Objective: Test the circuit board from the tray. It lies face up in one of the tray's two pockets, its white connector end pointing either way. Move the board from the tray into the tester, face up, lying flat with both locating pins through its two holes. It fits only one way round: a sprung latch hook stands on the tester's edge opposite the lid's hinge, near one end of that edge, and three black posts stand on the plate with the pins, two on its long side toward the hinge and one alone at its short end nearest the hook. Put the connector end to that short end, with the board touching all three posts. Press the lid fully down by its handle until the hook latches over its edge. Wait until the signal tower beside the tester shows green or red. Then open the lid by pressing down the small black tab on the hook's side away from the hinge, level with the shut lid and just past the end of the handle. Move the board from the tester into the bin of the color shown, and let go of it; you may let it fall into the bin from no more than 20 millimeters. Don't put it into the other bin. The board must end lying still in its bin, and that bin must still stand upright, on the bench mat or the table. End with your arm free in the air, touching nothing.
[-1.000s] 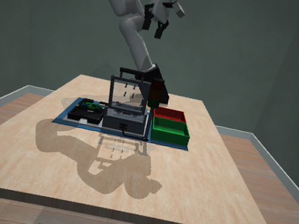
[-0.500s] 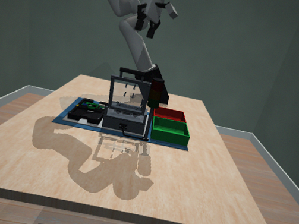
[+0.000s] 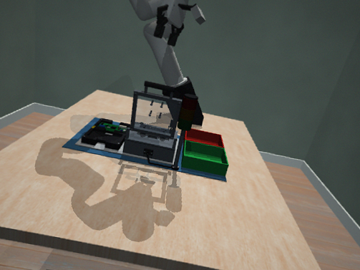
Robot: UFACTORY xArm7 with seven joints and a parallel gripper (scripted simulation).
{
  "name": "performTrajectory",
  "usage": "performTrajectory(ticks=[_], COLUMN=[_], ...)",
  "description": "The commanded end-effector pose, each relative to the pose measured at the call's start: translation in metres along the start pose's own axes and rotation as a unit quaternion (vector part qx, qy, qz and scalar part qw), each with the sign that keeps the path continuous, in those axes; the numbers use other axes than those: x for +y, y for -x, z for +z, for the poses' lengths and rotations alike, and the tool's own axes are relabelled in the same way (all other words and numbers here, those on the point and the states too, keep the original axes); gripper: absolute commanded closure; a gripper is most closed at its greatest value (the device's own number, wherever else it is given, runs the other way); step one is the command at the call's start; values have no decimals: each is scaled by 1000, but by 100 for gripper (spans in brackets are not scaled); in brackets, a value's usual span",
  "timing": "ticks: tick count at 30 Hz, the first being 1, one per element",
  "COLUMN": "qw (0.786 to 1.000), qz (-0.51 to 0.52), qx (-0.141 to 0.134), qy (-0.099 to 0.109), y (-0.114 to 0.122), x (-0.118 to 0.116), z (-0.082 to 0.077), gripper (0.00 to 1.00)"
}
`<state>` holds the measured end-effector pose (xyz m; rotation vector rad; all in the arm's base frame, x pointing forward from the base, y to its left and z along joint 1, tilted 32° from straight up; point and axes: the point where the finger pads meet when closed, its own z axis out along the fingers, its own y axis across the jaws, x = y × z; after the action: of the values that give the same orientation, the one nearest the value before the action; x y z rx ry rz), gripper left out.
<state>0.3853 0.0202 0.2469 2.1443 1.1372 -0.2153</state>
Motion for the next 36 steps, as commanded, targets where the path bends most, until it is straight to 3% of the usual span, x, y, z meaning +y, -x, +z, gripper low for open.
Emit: performTrajectory(ticks=[1, 7, 8, 20, 21, 36], qw=[1000, 1000, 1000, 1000, 999, 999], qz=[-8, -8, -30, -30, -50, -50], qx=[2, 2, 0, 0, -1, -1], qy=[-1, -1, -10, -10, -19, -19], y=[1, 1, 13, 13, 25, 25], x=[2, 2, 9, 9, 15, 15], z=[-1, -1, 5, 5, 11, 11], gripper=[0, 0, 0, 0, 0, 0])
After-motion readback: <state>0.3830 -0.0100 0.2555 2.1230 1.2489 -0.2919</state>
